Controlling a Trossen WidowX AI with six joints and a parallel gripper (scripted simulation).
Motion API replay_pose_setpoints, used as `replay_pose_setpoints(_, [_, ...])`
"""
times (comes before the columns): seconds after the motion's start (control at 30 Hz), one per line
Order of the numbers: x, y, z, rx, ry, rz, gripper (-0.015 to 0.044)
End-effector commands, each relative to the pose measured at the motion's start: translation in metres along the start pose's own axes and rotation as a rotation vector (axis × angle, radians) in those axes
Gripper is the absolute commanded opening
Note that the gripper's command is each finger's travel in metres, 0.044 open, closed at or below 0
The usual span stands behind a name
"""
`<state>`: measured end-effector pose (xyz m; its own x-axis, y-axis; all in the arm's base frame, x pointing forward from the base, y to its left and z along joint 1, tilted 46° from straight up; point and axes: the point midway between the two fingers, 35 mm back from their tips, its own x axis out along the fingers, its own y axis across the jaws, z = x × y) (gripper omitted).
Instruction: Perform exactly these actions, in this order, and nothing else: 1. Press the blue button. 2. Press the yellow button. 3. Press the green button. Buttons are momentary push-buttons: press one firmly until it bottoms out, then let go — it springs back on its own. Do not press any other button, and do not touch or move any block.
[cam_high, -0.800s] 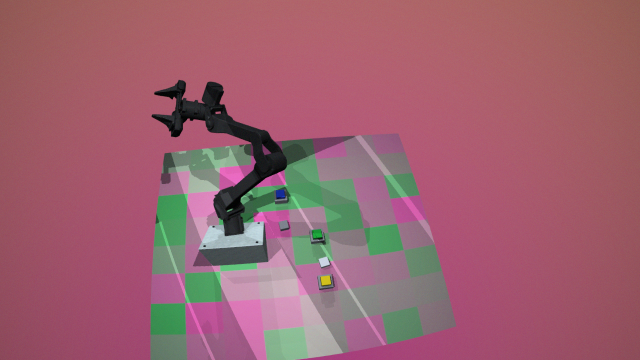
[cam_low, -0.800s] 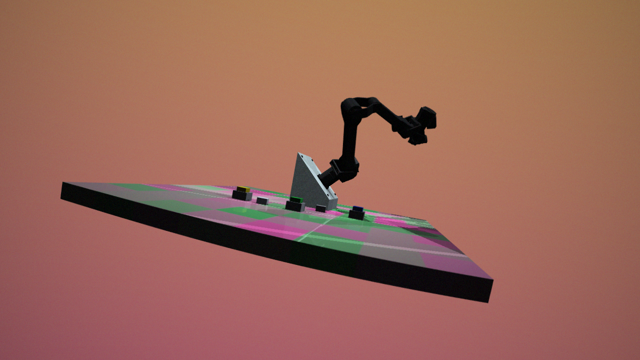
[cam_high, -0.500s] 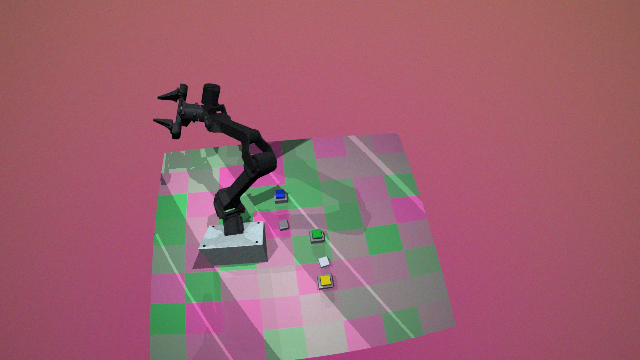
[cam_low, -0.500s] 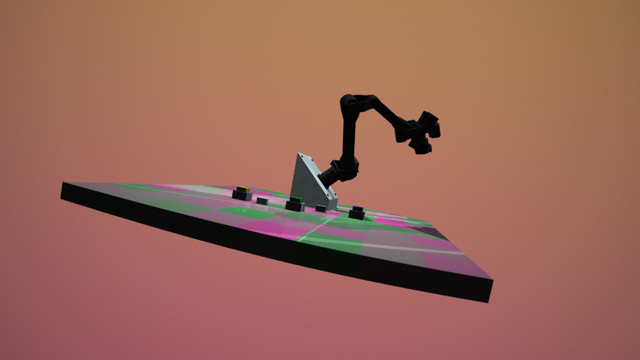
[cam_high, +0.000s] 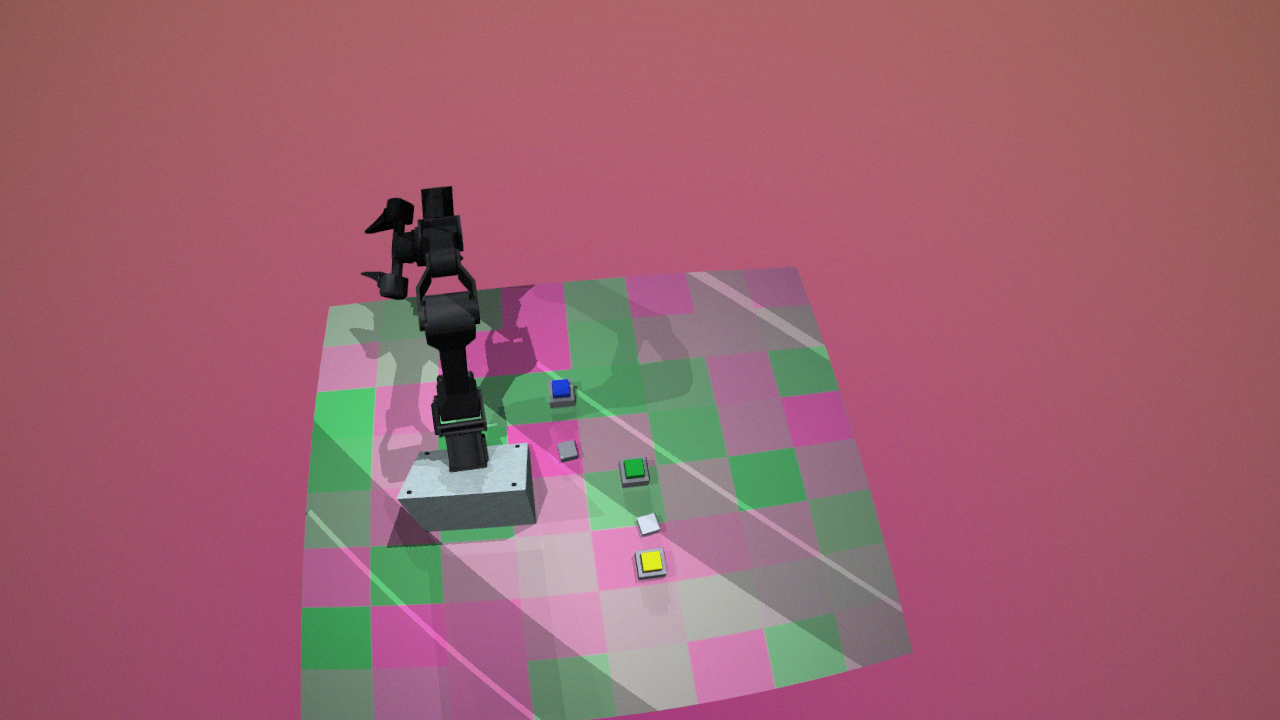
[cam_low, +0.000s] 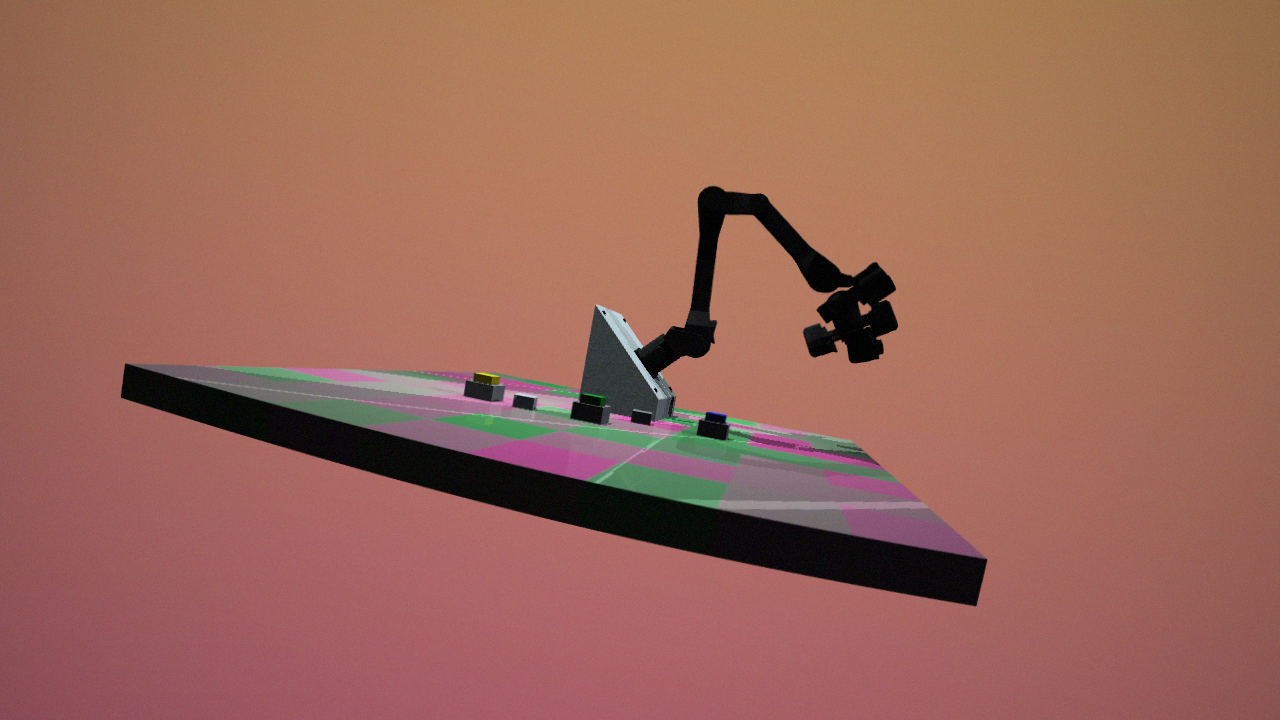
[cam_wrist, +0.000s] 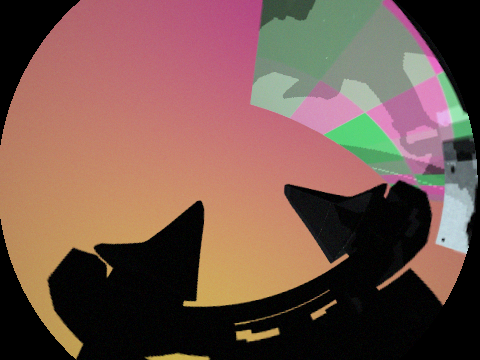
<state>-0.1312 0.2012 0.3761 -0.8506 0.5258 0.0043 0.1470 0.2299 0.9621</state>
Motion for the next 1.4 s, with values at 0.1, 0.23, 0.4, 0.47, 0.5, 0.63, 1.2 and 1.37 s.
replay_pose_setpoints(0.1, [-0.029,-0.014,0.077,-0.071,-0.295,-0.064,0.0400])
replay_pose_setpoints(0.23, [-0.056,-0.026,0.113,-0.096,-0.446,-0.116,0.0400])
replay_pose_setpoints(0.4, [-0.097,-0.043,0.149,-0.109,-0.617,-0.193,0.0400])
replay_pose_setpoints(0.47, [-0.115,-0.050,0.160,-0.109,-0.679,-0.225,0.0400])
replay_pose_setpoints(0.5, [-0.124,-0.054,0.165,-0.107,-0.708,-0.242,0.0400])
replay_pose_setpoints(0.63, [-0.161,-0.070,0.179,-0.093,-0.816,-0.309,0.0400])
replay_pose_setpoints(1.2, [-0.299,-0.146,0.160,0.070,-1.100,-0.532,0.0400])
replay_pose_setpoints(1.37, [-0.325,-0.166,0.138,0.128,-1.138,-0.555,0.0400])
